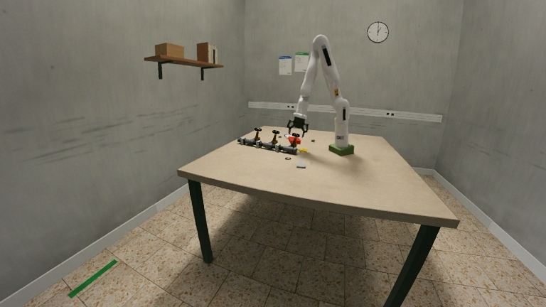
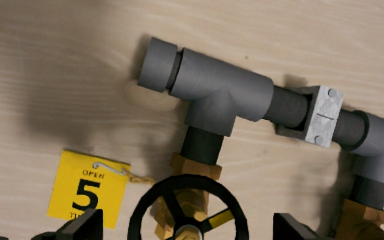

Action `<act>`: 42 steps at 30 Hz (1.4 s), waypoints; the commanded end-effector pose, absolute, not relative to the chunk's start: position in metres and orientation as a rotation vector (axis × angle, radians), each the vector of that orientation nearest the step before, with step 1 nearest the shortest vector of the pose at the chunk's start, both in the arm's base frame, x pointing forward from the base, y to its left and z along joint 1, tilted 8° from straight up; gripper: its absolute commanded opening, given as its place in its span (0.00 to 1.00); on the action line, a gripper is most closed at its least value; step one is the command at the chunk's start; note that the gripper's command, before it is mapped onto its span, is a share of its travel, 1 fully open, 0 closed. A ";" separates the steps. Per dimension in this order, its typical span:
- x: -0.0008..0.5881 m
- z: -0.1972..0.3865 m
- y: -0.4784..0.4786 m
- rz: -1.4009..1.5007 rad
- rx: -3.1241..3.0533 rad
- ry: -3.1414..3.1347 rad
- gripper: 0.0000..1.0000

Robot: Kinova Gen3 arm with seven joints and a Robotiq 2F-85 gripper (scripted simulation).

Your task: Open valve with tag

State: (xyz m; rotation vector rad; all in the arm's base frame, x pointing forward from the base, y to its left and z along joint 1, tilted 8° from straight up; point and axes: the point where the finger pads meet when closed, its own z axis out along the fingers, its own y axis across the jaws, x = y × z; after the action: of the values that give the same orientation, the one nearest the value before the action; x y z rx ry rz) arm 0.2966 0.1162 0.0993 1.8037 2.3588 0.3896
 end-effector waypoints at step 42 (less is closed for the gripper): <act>0.297 0.100 0.116 0.382 1.714 2.414 0.64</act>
State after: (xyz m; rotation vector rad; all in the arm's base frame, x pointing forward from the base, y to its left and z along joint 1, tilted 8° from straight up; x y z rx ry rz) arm 0.2966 0.1162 0.0994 1.7228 2.4089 0.3813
